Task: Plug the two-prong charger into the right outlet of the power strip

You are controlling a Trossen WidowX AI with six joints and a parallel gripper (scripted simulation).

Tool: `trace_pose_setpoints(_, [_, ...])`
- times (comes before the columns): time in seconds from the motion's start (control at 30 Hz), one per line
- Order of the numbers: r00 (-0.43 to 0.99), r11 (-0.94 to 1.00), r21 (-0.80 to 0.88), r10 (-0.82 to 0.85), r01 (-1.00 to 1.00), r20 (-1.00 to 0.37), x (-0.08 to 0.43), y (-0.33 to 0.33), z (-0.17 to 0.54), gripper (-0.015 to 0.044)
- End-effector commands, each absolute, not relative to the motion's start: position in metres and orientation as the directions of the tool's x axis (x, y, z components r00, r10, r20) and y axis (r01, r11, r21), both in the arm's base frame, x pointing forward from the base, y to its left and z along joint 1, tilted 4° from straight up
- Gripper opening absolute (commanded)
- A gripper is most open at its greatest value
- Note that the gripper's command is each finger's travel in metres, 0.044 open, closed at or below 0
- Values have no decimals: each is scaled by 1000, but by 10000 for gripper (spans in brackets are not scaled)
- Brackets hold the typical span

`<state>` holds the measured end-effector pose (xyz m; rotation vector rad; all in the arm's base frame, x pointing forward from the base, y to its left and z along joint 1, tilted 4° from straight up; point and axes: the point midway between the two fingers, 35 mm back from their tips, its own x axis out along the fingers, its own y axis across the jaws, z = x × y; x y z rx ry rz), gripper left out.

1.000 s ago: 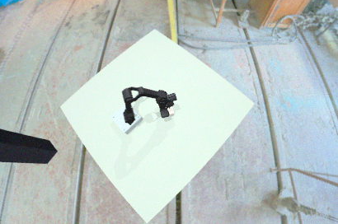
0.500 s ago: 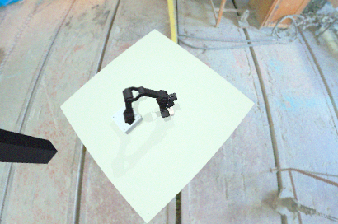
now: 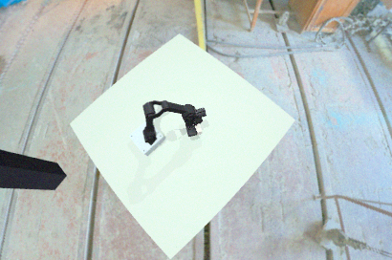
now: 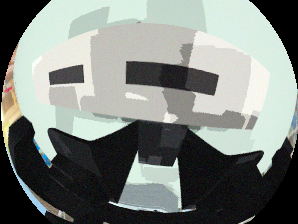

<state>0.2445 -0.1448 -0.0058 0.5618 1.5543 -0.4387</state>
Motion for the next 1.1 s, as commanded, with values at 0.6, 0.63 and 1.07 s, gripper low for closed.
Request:
trace_pose_setpoints(0.6, [-18, 802, 59, 87, 594, -996, 247, -147, -7, 0])
trace_pose_setpoints(0.63, [-18, 802, 59, 87, 594, -996, 247, -147, -7, 0])
trace_pose_setpoints(1.07, [-18, 802, 59, 87, 594, -996, 247, -147, -7, 157])
